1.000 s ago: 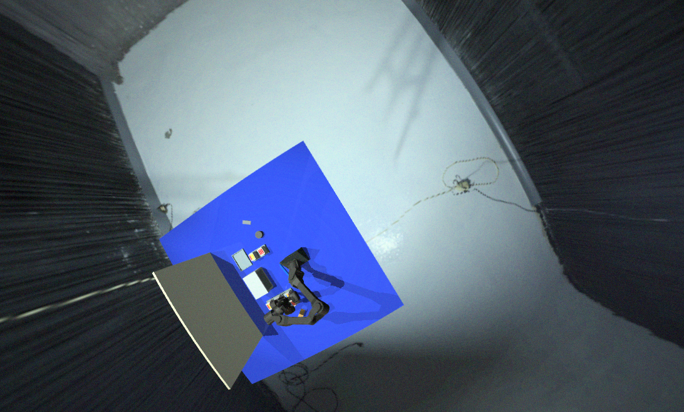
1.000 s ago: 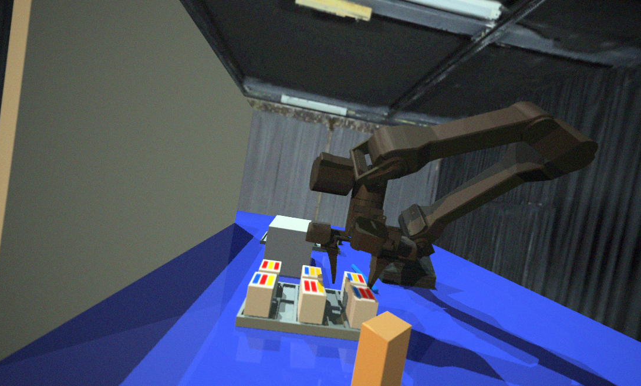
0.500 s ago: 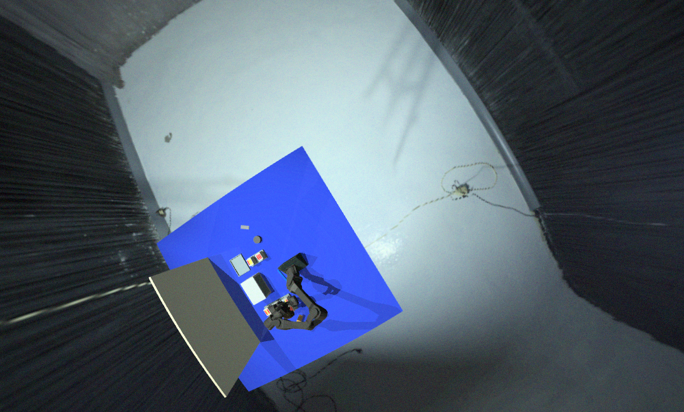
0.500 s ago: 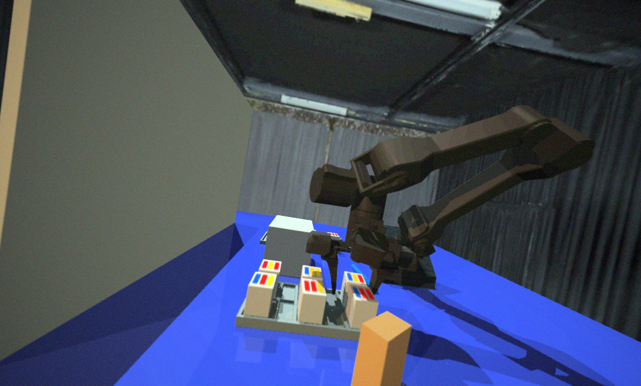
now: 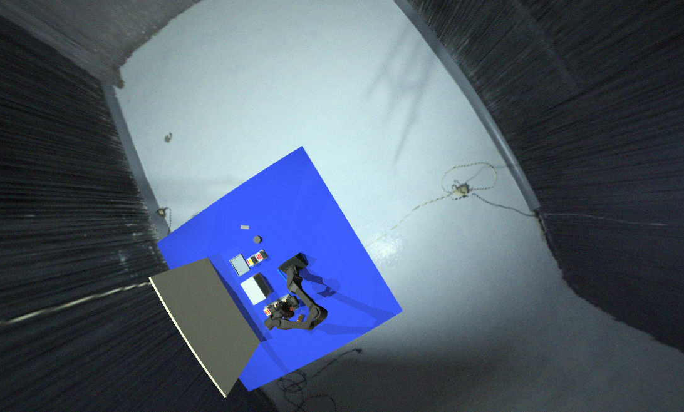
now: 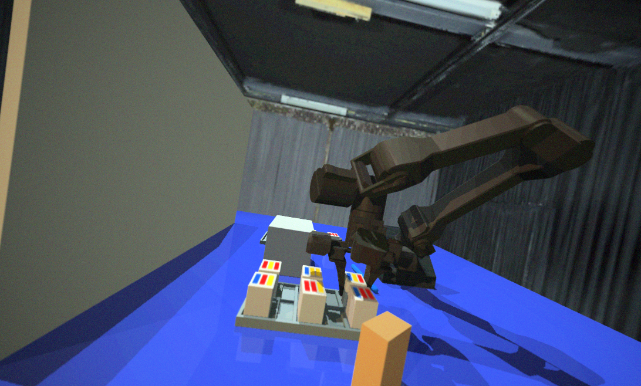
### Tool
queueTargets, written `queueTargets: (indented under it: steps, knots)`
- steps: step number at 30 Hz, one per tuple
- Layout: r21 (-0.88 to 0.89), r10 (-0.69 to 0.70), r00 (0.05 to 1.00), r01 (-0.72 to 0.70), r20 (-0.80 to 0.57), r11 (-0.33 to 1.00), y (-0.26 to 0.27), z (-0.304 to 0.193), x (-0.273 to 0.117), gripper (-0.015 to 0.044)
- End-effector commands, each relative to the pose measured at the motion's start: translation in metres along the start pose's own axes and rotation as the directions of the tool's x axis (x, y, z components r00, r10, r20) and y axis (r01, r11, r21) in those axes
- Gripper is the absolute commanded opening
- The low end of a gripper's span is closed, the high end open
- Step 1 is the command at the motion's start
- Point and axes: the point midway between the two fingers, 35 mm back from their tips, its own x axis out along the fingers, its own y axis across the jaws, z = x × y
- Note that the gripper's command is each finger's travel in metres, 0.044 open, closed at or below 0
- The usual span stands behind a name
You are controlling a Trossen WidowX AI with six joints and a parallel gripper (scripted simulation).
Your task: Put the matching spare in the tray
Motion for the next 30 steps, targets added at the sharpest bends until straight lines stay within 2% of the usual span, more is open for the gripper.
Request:
queueTargets:
  steps: [1,4,13,30]
  knots:
    - [0.000,0.000,1.000,0.000,0.000,1.000,0.000,0.000,0.000,0.0070]
    - [0.000,0.000,1.000,0.000,0.000,1.000,0.000,0.000,0.000,0.0000]
    - [0.000,0.000,1.000,0.000,-0.002,1.000,-0.001,0.000,-0.002,0.0000]
    - [0.005,0.001,1.000,-0.001,-0.004,1.000,-0.001,-0.002,-0.070,0.0000]
